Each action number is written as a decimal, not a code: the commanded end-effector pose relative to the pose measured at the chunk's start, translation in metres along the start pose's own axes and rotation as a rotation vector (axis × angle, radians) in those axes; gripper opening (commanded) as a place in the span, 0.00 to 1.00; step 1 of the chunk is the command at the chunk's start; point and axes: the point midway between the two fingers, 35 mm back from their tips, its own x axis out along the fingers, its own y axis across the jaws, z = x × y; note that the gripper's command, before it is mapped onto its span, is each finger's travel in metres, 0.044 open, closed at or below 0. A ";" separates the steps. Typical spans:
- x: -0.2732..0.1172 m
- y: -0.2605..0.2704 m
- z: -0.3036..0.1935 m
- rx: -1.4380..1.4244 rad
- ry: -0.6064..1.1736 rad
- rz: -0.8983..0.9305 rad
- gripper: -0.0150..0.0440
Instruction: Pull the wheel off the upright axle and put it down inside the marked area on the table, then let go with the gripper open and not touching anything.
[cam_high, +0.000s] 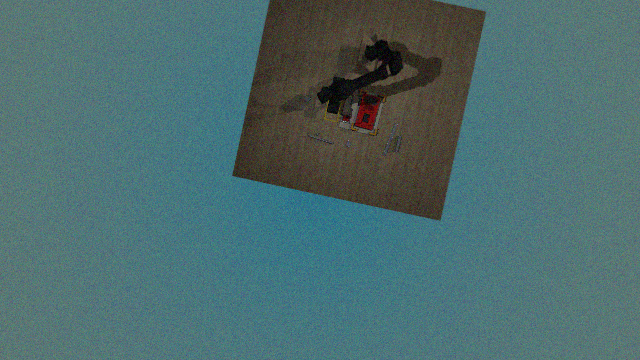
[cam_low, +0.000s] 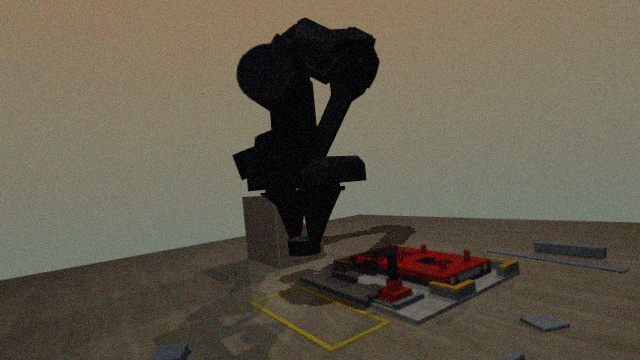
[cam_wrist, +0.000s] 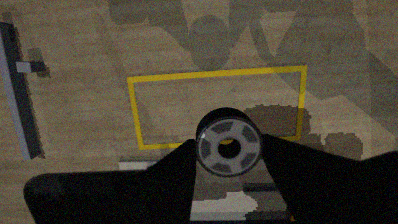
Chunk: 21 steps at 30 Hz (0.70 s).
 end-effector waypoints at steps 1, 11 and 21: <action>0.024 0.000 0.000 0.006 0.007 -0.002 0.25; 0.080 -0.002 -0.003 0.005 0.012 -0.002 0.25; 0.076 -0.002 -0.003 0.001 0.009 -0.007 0.48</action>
